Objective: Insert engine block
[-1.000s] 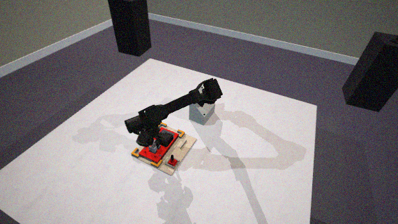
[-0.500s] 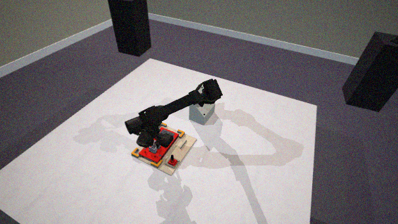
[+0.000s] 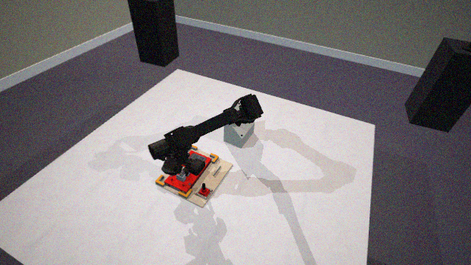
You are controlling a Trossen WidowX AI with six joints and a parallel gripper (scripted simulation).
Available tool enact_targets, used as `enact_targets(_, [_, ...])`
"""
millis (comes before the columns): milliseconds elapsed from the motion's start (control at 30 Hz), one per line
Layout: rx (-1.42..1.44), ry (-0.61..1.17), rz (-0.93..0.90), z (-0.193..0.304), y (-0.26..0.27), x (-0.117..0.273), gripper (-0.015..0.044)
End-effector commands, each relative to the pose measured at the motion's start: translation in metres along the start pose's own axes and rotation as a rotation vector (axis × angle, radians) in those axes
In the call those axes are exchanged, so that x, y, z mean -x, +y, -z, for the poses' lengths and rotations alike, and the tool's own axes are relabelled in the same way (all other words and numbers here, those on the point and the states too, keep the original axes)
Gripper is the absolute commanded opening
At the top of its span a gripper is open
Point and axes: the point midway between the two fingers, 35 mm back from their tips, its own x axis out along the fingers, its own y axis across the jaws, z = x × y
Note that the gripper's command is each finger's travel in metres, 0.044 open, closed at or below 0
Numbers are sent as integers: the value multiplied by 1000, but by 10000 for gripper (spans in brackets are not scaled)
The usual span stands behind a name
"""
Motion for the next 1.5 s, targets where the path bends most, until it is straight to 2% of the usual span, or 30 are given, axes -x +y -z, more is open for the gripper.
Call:
enact_targets(0, [0,0,0,0,0,0,186])
enact_targets(333, [0,0,0,0,0,0,440])
enact_targets(967, [-4,-1,-2,0,1,14,440])
enact_targets(1467, [-4,-1,-2,0,1,14,46])
